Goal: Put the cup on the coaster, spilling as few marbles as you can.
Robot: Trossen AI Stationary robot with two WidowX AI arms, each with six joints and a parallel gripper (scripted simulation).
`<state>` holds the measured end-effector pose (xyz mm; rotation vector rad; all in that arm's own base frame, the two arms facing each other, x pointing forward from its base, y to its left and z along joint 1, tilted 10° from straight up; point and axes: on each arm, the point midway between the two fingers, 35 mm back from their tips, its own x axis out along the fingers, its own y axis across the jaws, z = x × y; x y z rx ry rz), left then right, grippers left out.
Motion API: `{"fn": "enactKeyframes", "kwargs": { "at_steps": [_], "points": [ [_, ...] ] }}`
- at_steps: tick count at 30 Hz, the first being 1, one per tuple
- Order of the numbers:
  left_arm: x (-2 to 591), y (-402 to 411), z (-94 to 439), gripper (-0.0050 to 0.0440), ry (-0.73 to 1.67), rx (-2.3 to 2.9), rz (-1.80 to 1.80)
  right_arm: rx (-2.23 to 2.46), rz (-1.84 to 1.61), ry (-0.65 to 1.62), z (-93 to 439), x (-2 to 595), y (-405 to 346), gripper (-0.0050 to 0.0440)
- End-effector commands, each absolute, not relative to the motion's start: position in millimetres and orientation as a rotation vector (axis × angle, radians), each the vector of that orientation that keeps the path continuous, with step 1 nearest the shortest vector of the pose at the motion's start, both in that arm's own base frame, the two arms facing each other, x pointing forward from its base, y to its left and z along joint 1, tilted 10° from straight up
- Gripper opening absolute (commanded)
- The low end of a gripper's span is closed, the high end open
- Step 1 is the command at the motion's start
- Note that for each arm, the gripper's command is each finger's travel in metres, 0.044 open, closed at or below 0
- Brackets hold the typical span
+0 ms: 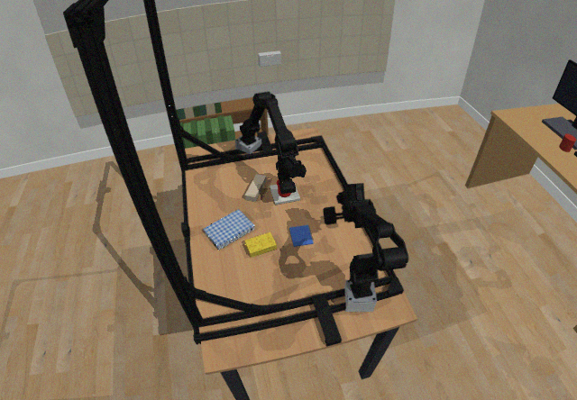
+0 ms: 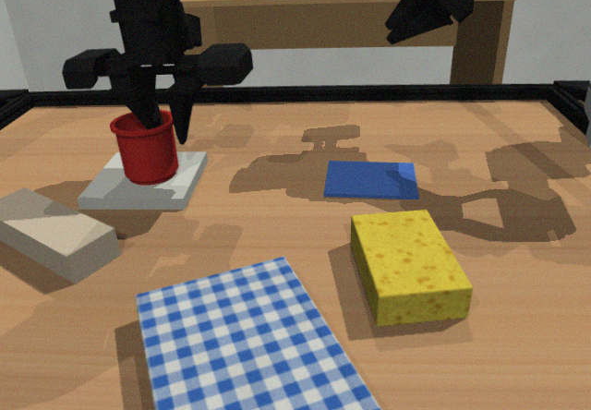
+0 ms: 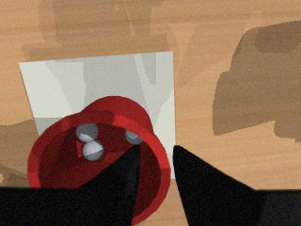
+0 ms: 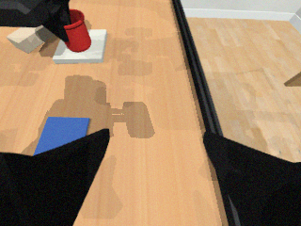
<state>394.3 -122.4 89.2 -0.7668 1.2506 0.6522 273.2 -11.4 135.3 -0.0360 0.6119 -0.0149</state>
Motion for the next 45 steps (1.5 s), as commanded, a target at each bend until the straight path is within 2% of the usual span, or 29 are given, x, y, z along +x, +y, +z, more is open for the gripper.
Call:
{"fn": "enactKeyframes", "kwargs": {
  "at_steps": [1,28,38,40,42,45],
  "points": [
    [394.3,-122.2,89.1,0.0115,1.25,-0.766,0.653,-0.036,-0.015,0.612,135.1,273.2,-11.4,0.04],
    [379.4,-123.5,132.0,0.0115,1.27,-0.746,0.676,-0.036,-0.015,0.612,135.1,273.2,-11.4,0.04],
    [374.4,-124.2,132.8,0.0115,1.271,-0.746,0.676,-0.036,-0.015,0.612,135.1,273.2,-11.4,0.04],
    [375.5,-124.3,128.1,0.0163,1.281,-0.74,0.68,-0.036,-0.015,0.612,135.1,273.2,-11.4,0.04],
    [375.5,-124.3,128.1,0.0163,1.281,-0.74,0.68,-0.036,-0.015,0.612,135.1,273.2,-11.4,0.04],
    [375.5,-124.3,128.1,0.0235,1.281,-0.74,0.68,-0.036,-0.015,0.612,135.1,273.2,-11.4,0.04]
  ]
}}
